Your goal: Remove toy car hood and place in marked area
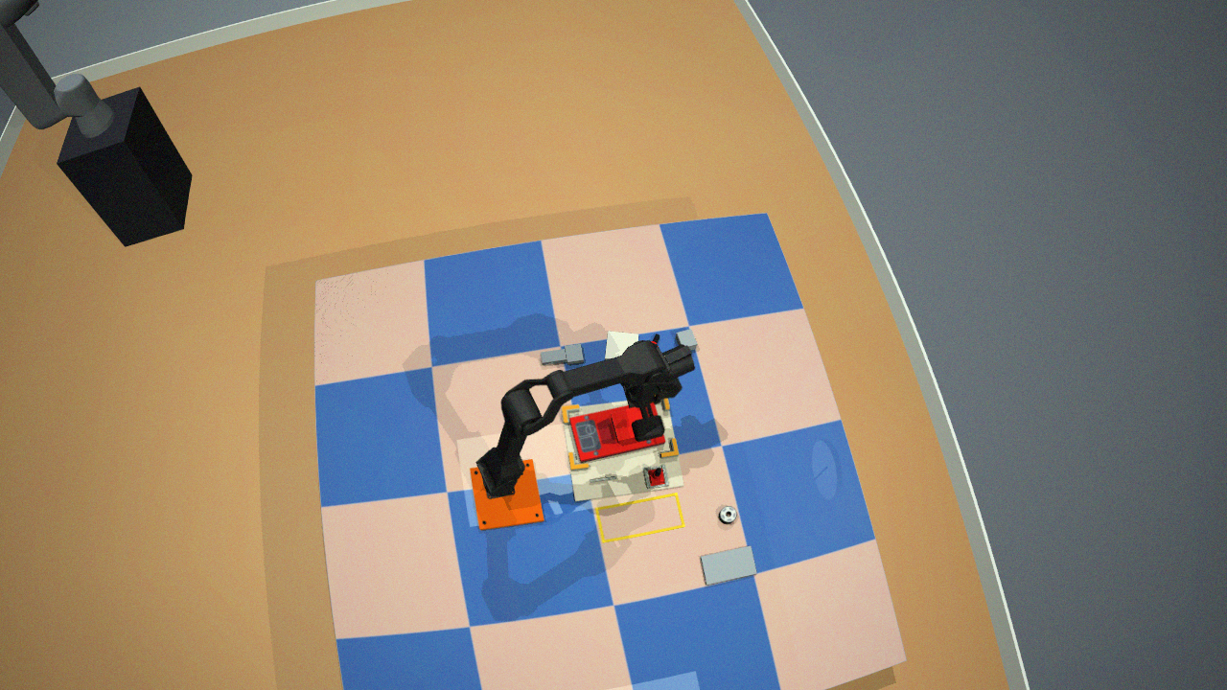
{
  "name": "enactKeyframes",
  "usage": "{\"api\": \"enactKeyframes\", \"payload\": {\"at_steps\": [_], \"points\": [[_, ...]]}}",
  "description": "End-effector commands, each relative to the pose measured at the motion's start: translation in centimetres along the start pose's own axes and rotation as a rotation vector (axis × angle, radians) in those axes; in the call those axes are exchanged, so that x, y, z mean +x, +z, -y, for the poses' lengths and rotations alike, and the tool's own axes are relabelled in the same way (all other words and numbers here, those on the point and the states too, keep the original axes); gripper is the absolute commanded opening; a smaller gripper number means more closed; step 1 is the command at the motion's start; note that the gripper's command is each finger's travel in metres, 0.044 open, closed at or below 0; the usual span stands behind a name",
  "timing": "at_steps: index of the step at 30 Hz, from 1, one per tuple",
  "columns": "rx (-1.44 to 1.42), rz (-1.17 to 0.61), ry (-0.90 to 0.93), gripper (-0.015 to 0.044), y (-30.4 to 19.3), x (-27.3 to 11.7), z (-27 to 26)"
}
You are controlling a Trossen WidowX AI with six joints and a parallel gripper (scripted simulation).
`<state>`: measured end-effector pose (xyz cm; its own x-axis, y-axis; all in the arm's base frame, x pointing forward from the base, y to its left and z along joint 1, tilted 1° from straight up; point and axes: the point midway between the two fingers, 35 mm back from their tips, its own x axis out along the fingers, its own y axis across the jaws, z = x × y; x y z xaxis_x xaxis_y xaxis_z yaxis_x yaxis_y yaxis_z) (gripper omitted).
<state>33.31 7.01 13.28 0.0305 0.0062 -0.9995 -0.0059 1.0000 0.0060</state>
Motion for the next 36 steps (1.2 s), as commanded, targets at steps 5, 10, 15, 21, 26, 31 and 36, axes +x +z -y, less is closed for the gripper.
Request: {"api": "enactKeyframes", "payload": {"at_steps": [5, 10, 15, 21, 26, 31, 36], "points": [[0.010, -0.002, -0.012, 0.0440, 0.2, 0.1, 0.2], [0.010, -0.002, -0.012, 0.0440, 0.2, 0.4, 0.2], [0.010, -0.002, -0.012, 0.0440, 0.2, 0.7, 0.3], [0.010, -0.002, -0.012, 0.0440, 0.2, 1.1, 0.3], [0.010, -0.002, -0.012, 0.0440, 0.3, 1.4, 0.3], [0.010, -0.002, -0.012, 0.0440, 0.3, 1.8, 0.3], [0.010, -0.002, -0.012, 0.0440, 0.3, 2.1, 0.3]]}}
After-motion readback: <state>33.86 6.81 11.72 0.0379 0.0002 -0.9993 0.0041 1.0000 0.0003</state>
